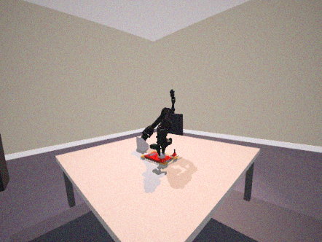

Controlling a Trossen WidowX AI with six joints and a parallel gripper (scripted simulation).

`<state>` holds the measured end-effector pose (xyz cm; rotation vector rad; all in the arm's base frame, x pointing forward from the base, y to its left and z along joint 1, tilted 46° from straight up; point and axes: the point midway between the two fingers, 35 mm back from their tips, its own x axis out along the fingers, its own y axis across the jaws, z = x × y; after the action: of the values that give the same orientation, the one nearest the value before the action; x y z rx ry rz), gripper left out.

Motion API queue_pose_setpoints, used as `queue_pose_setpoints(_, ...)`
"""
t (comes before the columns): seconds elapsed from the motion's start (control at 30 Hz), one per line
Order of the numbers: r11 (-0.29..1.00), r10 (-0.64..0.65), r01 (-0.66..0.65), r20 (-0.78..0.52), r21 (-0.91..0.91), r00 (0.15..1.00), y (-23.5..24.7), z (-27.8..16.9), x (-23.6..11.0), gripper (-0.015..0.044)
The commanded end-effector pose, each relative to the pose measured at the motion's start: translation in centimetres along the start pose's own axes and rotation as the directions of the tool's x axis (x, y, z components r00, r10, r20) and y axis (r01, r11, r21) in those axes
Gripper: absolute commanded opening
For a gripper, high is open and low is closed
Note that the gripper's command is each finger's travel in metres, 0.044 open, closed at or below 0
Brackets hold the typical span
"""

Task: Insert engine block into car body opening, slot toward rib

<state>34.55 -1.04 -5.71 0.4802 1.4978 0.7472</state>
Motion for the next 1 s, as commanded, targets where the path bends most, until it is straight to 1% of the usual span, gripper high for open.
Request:
queue_pose_setpoints(0.0,1.000,0.003,-0.003,0.002,0.005,1.000,0.03,-0.01,0.11,0.0158)
queue_pose_setpoints(0.97,1.000,0.003,-0.003,0.002,0.005,1.000,0.03,-0.01,0.44,0.0158)
